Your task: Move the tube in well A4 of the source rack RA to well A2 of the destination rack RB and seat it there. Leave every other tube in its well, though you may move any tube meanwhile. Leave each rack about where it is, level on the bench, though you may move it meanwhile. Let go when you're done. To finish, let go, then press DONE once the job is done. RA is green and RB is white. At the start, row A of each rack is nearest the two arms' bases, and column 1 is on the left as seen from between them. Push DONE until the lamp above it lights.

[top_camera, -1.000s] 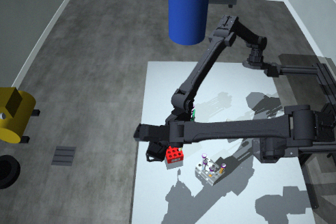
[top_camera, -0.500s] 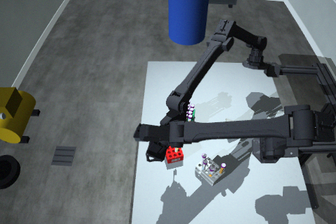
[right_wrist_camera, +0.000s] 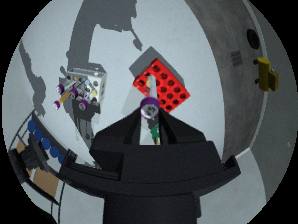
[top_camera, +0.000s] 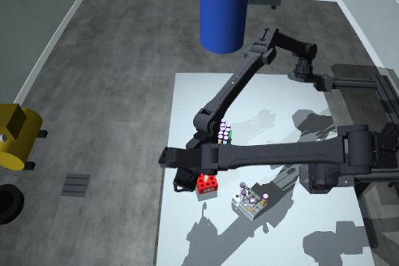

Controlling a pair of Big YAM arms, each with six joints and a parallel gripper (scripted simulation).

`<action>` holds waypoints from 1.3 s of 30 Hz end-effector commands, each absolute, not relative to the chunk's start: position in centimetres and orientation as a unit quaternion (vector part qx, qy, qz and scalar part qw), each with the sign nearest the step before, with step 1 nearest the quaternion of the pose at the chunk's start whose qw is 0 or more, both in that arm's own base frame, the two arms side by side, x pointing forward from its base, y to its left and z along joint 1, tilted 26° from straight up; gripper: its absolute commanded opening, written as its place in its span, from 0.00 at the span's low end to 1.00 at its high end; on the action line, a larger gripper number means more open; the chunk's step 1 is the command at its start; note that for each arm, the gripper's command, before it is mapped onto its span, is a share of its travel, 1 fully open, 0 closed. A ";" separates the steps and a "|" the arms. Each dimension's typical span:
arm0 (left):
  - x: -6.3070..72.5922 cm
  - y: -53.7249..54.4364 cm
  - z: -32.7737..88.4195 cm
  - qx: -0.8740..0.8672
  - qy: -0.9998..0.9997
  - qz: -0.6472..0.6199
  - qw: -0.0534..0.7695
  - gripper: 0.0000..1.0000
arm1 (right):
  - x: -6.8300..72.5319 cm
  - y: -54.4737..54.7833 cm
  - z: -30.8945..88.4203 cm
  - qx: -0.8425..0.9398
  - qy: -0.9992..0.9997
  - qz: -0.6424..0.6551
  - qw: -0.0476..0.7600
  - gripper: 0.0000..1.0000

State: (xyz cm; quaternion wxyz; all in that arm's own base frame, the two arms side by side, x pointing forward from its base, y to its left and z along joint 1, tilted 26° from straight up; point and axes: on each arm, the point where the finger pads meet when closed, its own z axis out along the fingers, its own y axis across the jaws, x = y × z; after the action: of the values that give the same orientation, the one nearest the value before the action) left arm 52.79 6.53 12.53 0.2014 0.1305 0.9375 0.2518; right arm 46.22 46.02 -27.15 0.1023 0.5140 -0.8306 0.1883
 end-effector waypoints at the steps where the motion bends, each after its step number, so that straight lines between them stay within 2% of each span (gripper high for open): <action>1: 53.9 6.4 14.0 0.127 0.934 0.254 0.218 0.30 | 46.9 46.7 -27.5 0.517 -0.830 0.188 0.097 0.00; 17: 53.9 6.4 14.0 0.127 0.934 0.254 0.218 0.30 | 46.6 47.2 -27.3 0.518 -0.829 0.188 0.096 0.00; 20: 53.9 6.4 14.0 0.127 0.934 0.254 0.218 0.30 | 44.7 45.5 -28.6 0.519 -0.823 0.196 0.121 0.00; 25: 53.9 6.4 14.0 0.127 0.934 0.254 0.218 0.30 | 46.0 47.6 -25.4 0.518 -0.831 0.185 0.085 0.00; 39: 53.9 6.4 14.0 0.127 0.934 0.254 0.218 0.30 | 46.4 46.9 -27.6 0.515 -0.832 0.186 0.090 0.00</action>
State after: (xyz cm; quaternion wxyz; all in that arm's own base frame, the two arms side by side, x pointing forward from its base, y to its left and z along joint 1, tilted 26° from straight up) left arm 52.79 6.53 12.53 0.2014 0.1305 0.9375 0.2518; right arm 45.39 45.21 -27.69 0.1114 0.5148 -0.8282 0.1915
